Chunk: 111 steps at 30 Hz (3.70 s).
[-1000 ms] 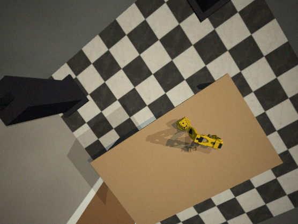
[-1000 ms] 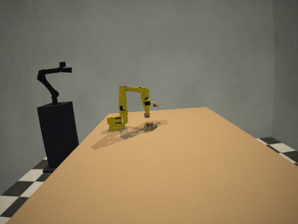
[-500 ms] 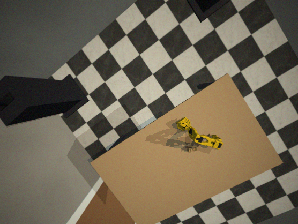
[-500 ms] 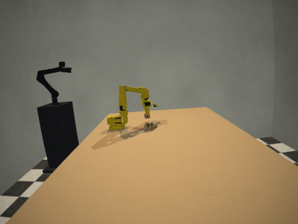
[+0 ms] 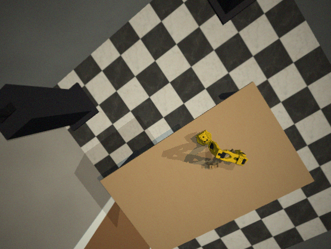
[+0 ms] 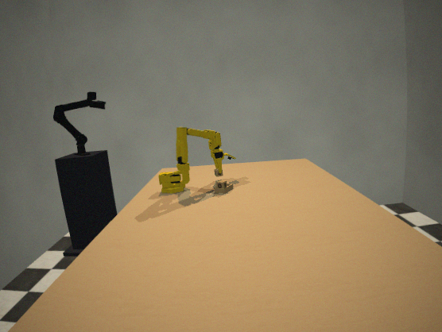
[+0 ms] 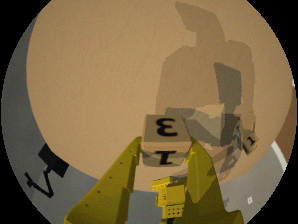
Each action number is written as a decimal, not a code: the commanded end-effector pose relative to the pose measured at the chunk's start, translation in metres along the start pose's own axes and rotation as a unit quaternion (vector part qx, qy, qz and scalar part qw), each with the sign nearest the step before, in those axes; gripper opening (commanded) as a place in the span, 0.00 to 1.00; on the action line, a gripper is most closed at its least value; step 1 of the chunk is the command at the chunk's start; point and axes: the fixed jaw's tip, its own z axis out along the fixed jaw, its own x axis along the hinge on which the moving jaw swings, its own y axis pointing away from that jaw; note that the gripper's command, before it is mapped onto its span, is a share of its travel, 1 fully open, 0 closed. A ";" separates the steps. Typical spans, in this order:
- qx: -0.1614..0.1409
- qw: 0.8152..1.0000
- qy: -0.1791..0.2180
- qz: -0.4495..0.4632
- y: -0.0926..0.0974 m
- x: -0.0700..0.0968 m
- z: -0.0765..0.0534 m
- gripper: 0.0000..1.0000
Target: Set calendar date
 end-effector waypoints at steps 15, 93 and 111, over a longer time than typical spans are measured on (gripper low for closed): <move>-0.006 1.000 -0.015 0.008 0.000 -0.004 0.002 0.00; -0.006 1.000 -0.015 0.008 0.000 -0.004 0.016 0.21; -0.006 1.000 -0.015 0.008 0.000 -0.004 0.016 0.35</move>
